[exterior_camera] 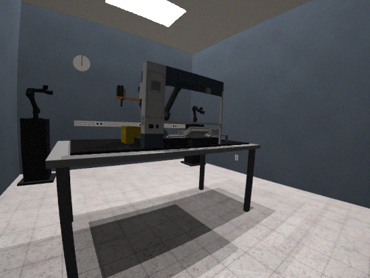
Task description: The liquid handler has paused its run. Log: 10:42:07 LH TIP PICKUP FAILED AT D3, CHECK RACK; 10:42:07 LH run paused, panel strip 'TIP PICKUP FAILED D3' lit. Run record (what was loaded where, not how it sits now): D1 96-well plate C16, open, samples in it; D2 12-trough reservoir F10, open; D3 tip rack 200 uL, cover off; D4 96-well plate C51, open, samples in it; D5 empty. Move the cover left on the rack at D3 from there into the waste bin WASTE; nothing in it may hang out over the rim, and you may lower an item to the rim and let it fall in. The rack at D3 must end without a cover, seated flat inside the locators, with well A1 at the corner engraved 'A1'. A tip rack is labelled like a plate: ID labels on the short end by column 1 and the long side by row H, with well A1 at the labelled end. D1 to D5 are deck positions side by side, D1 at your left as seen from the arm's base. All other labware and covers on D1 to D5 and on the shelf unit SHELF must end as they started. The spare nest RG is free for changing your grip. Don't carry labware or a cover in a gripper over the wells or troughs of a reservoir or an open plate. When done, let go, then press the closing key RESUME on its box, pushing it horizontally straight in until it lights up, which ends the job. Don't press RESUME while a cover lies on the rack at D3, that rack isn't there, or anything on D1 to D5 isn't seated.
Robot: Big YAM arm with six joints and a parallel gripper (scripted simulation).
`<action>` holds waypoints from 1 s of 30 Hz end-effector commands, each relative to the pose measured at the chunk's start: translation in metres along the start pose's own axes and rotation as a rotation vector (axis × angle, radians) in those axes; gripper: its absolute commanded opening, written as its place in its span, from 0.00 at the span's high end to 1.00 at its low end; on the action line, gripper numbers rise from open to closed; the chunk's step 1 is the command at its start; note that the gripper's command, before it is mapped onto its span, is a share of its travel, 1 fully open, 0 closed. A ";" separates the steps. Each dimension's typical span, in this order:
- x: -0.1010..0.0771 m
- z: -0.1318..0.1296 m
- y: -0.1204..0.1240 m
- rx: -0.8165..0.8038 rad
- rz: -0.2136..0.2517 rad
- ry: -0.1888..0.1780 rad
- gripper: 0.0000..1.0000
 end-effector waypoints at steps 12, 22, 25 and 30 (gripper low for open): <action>-0.006 0.066 -0.015 0.007 -0.005 0.016 0.00; -0.005 0.111 -0.019 0.007 -0.004 0.015 0.00; -0.005 0.121 -0.021 0.006 -0.005 0.015 0.00; -0.004 0.146 -0.023 0.007 -0.004 0.014 0.00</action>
Point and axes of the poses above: the point where the finger pads meet when closed, its own x axis out along the fingers, its own z axis across the jaws, y = z × x, the point moved 1 cm from there along -x, back along the fingers, and after that the axes turned 14 degrees about x, right-handed, at the moved point
